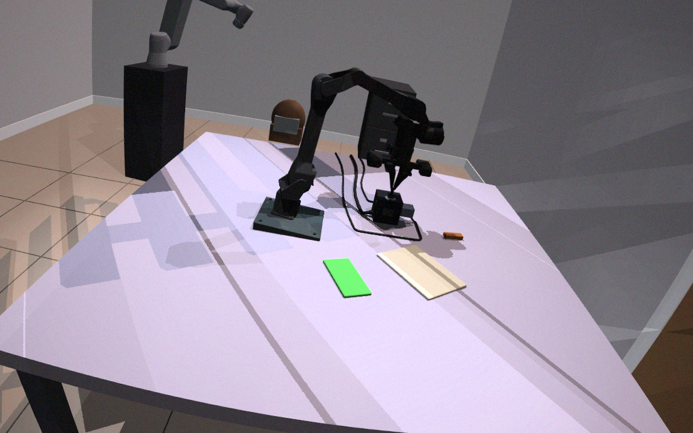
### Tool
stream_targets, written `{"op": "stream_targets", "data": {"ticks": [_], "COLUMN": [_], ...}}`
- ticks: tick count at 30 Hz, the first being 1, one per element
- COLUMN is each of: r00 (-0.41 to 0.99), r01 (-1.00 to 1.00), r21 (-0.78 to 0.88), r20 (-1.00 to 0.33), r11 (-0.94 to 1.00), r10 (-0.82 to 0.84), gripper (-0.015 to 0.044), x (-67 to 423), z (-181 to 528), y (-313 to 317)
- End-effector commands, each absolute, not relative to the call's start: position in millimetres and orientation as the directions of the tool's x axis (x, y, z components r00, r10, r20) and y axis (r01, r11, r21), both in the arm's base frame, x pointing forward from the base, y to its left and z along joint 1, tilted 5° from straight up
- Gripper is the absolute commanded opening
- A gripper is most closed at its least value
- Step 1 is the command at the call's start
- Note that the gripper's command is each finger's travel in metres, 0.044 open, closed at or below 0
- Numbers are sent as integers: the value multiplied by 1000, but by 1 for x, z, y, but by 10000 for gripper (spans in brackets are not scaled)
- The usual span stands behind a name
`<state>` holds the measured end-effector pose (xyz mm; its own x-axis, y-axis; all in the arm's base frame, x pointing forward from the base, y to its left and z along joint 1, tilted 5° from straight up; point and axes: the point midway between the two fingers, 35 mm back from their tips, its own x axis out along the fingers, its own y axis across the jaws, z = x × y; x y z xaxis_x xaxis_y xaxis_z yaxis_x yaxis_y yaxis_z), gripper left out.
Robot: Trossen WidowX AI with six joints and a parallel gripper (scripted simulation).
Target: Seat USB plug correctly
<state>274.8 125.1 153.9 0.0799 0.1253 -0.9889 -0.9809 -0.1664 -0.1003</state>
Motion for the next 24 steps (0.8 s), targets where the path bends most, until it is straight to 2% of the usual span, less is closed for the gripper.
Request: {"op": "stream_targets", "data": {"ticks": [1,5,24], "r00": [77,80,80], "r01": [-981,-981,-981], "r21": [-98,-100,-101], "r20": [-989,-989,-989], "r11": [-169,-166,-166], "r10": [127,125,125], "gripper": [0,95,95], "x": [275,275,275], "z": [152,154,155], "y": [126,125,125]}}
